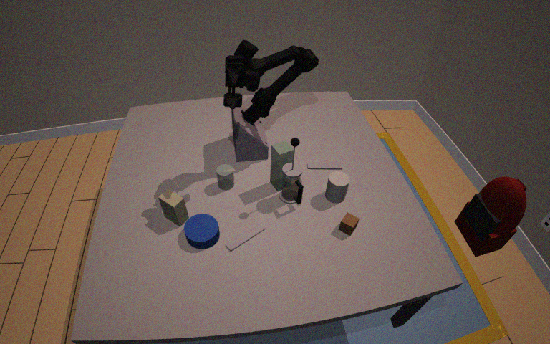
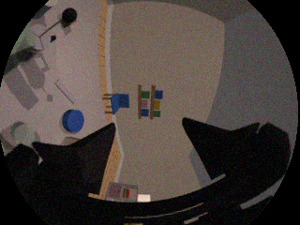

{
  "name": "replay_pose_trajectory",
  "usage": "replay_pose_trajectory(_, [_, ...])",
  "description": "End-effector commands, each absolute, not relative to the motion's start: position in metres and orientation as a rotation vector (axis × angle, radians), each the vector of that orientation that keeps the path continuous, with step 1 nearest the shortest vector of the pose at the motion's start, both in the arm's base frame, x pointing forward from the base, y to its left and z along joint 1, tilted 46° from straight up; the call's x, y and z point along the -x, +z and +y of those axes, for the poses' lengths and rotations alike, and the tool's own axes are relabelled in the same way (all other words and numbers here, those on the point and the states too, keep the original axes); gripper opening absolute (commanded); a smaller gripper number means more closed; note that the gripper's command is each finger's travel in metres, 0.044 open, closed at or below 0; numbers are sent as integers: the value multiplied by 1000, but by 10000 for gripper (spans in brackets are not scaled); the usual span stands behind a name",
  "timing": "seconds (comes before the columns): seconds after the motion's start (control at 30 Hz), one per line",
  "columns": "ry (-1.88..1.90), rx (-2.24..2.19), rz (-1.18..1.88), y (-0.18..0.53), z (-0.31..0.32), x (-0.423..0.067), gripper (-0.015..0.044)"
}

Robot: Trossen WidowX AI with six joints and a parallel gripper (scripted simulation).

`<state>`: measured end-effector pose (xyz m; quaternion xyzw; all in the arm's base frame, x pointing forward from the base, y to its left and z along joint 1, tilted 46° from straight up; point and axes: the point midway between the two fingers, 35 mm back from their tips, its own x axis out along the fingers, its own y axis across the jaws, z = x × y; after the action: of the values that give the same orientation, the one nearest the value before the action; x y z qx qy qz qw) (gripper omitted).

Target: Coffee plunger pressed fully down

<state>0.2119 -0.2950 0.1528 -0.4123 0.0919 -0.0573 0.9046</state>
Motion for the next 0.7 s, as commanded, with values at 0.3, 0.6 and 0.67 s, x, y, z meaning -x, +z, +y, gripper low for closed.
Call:
replay_pose_trajectory(0.3, [316,-529,242,220,-155,-265,440])
replay_pose_trajectory(0.6, [354,-694,296,213,-121,-270,440])
replay_pose_trajectory(0.67, [353,-694,296,201,-110,-273,440])
